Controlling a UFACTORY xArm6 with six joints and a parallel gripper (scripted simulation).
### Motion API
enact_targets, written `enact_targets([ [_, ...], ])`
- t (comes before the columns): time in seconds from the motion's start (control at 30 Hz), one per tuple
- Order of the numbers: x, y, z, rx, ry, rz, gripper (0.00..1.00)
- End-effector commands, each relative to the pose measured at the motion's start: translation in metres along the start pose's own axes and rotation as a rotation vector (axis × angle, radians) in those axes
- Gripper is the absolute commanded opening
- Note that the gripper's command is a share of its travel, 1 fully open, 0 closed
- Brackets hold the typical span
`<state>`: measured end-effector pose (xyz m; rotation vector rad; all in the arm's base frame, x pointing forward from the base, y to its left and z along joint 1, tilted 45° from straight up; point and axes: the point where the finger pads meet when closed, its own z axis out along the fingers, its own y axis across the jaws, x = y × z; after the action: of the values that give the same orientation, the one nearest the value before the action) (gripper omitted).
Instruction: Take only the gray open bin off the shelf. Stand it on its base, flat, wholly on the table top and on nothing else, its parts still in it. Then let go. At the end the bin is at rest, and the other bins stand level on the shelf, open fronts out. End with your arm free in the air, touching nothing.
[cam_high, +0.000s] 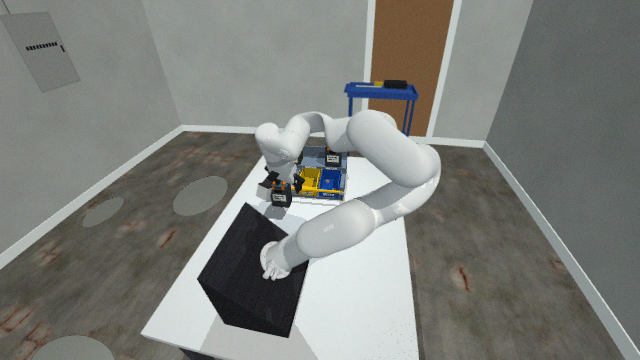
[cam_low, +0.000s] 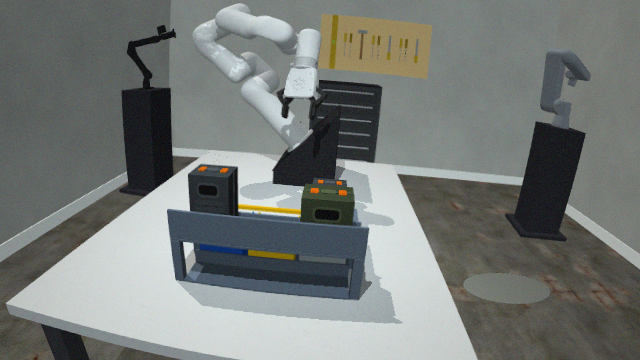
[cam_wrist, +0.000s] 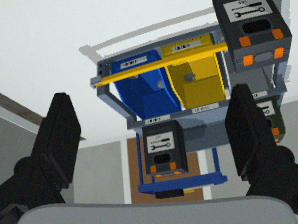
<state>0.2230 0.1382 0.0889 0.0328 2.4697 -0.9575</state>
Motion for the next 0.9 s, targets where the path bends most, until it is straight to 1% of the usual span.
enact_targets([
  [0.0,-0.0008,0.0008,-0.0009,-0.006,0.002,-0.013,1.00],
  [0.13,-0.0008,0.0008,-0.0009,-0.006,0.002,-0.013,1.00],
  [0.3,-0.0008,0.0008,-0.0009,-0.051,0.003,-0.267,1.00],
  [0.7,-0.0008,0.0008,-0.0009,-0.051,0.003,-0.267,1.00],
  [0.87,-0.0009,0.0007,-0.0009,-0.059,0.003,-0.311,1.00],
])
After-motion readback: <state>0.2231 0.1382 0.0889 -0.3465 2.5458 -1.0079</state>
